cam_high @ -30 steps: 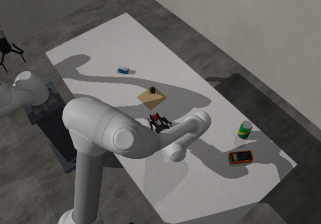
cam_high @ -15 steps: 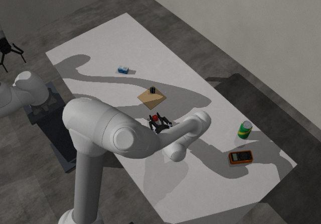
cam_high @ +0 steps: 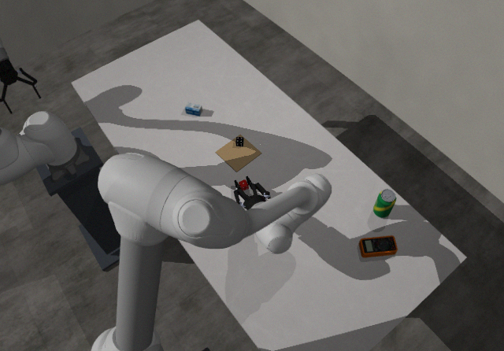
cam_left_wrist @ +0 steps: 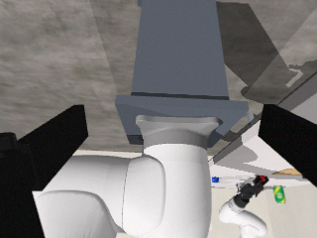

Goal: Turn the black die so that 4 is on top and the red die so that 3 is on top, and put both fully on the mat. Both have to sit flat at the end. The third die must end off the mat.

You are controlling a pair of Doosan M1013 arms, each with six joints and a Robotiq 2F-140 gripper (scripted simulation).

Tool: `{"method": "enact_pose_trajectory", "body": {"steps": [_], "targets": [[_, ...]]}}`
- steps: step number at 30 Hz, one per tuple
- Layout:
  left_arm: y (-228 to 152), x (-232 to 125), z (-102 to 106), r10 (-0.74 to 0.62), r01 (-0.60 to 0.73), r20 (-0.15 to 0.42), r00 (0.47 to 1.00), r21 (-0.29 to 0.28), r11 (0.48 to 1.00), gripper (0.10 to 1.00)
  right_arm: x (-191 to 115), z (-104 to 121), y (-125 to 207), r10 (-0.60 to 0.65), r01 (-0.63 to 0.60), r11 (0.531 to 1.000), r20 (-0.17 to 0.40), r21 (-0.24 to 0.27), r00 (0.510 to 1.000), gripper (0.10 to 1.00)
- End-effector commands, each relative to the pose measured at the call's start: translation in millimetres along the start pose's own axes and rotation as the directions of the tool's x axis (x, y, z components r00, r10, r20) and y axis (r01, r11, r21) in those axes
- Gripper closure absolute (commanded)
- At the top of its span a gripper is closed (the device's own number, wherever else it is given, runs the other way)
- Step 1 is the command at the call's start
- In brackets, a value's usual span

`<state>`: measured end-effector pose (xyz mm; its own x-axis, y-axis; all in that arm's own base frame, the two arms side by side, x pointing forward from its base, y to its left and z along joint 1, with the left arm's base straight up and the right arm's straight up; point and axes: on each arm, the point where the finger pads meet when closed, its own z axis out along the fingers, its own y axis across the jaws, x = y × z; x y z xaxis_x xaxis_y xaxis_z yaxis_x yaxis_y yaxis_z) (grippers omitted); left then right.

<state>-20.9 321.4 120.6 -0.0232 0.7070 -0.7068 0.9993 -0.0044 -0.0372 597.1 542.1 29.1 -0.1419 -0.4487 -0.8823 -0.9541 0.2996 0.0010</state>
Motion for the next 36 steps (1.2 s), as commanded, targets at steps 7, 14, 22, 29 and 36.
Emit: {"method": "enact_pose_trajectory", "body": {"steps": [7,14,22,29,36], "targets": [[0,0,0,0.0,0.0,-0.001,1.0,0.0,1.0,0.098,-1,0,0,-0.001,0.001,1.0,0.001,0.0,1.0,0.747],[0,0,0,0.0,0.0,-0.001,1.0,0.0,1.0,0.098,-1,0,0,-0.001,0.001,1.0,0.001,0.0,1.0,0.747],[0,0,0,0.0,0.0,-0.001,1.0,0.0,1.0,0.098,-1,0,0,-0.001,0.001,1.0,0.001,0.0,1.0,0.747],[0,0,0,0.0,0.0,-0.001,1.0,0.0,1.0,0.098,-1,-11,0,-0.001,0.001,1.0,0.001,0.0,1.0,0.747],[0,0,0,0.0,0.0,-0.001,1.0,0.0,1.0,0.098,-1,-37,0,-0.001,0.001,1.0,0.001,0.0,1.0,0.747]]}}
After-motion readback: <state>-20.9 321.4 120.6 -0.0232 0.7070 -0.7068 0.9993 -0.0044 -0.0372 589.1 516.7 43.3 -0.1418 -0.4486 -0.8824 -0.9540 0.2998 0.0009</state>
